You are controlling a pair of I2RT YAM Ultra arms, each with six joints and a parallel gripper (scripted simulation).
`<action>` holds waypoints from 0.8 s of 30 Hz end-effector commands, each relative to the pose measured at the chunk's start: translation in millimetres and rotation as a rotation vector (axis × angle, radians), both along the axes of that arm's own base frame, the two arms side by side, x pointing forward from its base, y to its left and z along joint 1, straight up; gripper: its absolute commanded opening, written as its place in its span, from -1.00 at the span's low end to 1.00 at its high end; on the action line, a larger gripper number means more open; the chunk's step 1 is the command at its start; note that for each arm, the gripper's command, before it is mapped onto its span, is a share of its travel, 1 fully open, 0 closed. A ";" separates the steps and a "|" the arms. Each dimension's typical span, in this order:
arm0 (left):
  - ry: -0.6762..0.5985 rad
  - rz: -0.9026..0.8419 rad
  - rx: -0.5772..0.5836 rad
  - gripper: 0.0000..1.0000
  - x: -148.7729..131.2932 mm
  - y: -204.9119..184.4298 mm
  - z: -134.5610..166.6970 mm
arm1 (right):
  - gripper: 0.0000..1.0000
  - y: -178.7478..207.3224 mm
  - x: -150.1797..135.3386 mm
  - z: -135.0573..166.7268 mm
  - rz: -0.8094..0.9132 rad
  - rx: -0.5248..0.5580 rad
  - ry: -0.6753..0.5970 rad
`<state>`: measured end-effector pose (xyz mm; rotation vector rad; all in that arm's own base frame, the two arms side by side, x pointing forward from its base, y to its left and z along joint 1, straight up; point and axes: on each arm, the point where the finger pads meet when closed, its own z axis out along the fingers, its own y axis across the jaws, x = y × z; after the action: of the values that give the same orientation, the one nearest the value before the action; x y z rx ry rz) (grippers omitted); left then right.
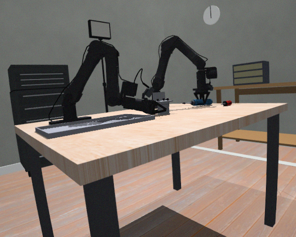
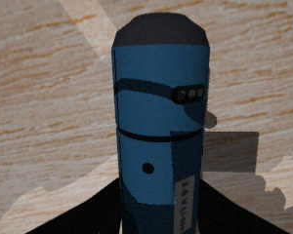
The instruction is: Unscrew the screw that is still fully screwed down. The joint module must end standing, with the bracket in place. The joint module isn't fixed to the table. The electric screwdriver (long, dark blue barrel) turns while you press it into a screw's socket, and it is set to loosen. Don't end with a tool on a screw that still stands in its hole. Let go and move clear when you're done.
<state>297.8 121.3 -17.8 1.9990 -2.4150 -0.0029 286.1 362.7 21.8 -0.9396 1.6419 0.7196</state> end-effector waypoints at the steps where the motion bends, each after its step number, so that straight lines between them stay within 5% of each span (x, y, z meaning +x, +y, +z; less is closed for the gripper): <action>1: -0.045 -0.011 0.020 -0.17 10.0 -0.4 9.4 | 0.17 1.6 1.2 1.8 -0.003 0.002 0.001; 24: -0.019 -0.005 0.009 -0.17 4.6 0.2 2.4 | 0.17 1.6 1.2 1.8 -0.003 0.002 0.001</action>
<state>299.0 121.7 -18.6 2.0028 -2.4207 0.0006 286.1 362.7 21.8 -0.9396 1.6419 0.7196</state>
